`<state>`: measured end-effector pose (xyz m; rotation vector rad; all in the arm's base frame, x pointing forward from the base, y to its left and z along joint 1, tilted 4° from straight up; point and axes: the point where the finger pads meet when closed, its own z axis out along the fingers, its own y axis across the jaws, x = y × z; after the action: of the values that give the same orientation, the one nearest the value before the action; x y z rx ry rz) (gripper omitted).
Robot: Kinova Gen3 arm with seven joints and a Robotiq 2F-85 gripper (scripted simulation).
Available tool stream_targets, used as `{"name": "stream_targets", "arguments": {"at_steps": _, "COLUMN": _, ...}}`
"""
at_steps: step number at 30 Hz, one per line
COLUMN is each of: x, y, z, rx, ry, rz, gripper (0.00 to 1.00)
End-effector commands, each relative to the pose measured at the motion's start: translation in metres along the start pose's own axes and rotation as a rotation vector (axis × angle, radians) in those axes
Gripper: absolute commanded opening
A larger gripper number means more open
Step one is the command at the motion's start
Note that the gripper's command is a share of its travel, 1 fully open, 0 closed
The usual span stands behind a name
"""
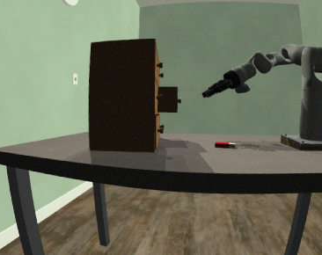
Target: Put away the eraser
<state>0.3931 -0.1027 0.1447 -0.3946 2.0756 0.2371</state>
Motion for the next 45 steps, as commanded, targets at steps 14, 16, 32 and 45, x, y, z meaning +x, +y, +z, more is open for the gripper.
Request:
{"name": "stream_targets", "arguments": {"at_steps": 14, "x": -0.002, "y": -0.005, "z": -0.007, "rx": -0.061, "ry": 0.01, "rz": -0.132, "gripper": 0.33}}
{"name": "stream_targets", "arguments": {"at_steps": 16, "x": -0.002, "y": -0.005, "z": -0.008, "rx": -0.074, "ry": 0.011, "rz": -0.155, "gripper": 0.33}}
{"name": "stream_targets", "arguments": {"at_steps": 32, "x": -0.006, "y": -0.004, "z": -0.017, "rx": -0.191, "ry": 0.015, "rz": -0.358, "gripper": 0.33}}
{"name": "stream_targets", "arguments": {"at_steps": 45, "x": -0.01, "y": -0.003, "z": -0.027, "rx": -0.32, "ry": 0.02, "rz": -0.581, "gripper": 0.33}}
